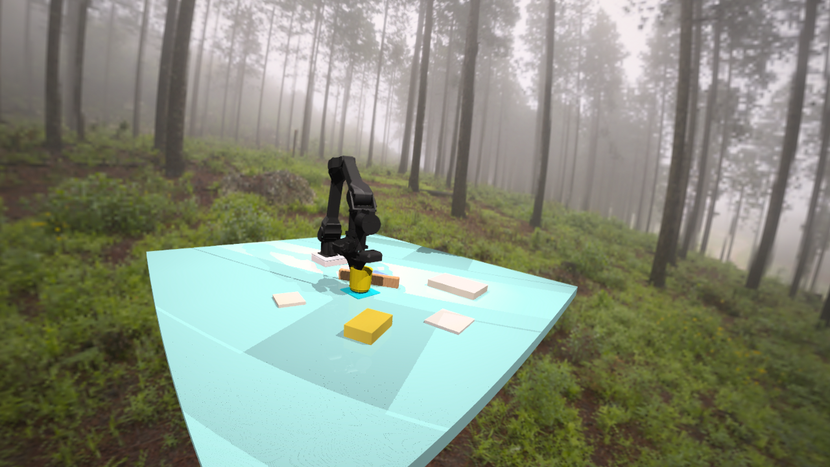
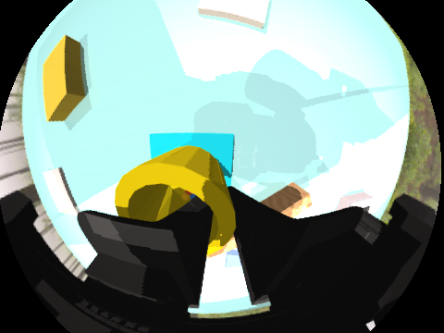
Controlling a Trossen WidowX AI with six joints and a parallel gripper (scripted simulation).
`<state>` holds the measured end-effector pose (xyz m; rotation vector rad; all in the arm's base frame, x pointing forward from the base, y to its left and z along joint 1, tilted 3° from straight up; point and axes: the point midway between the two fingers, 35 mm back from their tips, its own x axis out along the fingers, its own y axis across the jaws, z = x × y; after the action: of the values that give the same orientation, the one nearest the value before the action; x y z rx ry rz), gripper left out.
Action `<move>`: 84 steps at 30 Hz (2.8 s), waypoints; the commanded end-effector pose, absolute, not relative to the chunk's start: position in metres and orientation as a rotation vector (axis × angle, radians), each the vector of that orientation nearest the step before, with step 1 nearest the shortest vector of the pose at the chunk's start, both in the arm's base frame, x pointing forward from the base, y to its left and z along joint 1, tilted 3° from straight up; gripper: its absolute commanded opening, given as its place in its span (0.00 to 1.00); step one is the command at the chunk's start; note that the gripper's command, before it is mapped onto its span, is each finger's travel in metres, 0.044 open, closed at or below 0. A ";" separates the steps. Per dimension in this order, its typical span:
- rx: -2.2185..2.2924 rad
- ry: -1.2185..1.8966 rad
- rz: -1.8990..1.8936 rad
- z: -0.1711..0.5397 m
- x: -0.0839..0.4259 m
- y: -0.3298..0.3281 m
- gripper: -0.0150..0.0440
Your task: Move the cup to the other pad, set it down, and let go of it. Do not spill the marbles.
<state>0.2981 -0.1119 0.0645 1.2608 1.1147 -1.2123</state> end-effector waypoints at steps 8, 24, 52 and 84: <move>1.261 1.114 -1.212 0.065 0.298 -0.112 0.43; 1.261 1.115 -1.211 0.076 0.298 -0.112 0.50; 1.261 1.118 -1.206 0.116 0.293 -0.111 0.50; 1.261 1.118 -1.207 0.175 0.288 -0.111 1.00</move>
<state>0.2884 -0.1116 0.1636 1.2593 1.1219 -1.2177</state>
